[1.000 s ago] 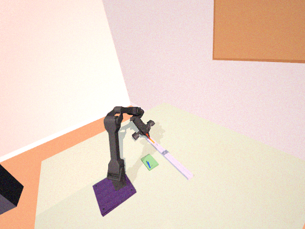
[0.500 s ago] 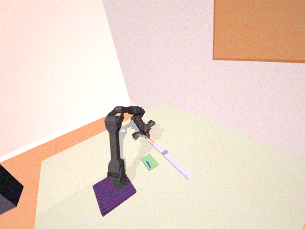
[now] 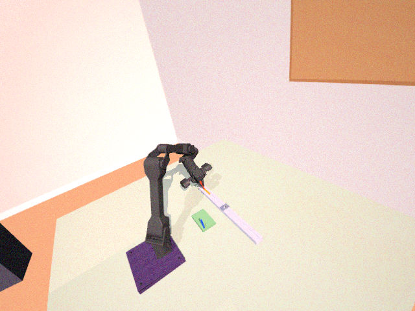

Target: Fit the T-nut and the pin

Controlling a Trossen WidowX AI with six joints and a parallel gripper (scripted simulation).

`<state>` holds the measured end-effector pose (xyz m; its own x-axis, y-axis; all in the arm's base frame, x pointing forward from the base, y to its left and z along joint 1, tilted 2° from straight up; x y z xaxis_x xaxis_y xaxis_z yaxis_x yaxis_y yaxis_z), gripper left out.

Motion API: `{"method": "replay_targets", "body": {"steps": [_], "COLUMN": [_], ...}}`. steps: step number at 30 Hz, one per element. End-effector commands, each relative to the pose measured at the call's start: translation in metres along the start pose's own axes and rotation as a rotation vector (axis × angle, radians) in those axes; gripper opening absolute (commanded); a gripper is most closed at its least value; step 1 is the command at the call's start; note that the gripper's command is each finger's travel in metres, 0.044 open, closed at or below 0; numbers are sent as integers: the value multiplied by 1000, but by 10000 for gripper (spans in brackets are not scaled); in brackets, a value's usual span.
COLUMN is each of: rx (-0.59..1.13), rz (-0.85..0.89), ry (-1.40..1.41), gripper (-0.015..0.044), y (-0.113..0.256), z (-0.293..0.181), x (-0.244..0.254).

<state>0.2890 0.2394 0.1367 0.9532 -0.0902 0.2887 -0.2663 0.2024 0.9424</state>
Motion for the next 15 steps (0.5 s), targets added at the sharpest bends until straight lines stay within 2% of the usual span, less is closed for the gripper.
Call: {"method": "replay_targets", "body": {"steps": [1,15], "rx": [-2,-6], "rz": [-14,-42], "ry": [9,16], "gripper": [-150,-150], "y": [-1,-2], "z": [-2,-2], "x": [1,5]}}
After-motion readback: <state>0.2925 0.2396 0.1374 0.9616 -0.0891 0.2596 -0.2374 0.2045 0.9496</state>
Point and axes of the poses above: the point midway between the two fingers, 35 mm back from their tips, its own y axis back along the fingers, its own x axis across the jaws, z = x × y, the point moved 6 cm from there along y, back along the fingers, and after that the axes turned 9 degrees about -y, right-handed, at the moved point
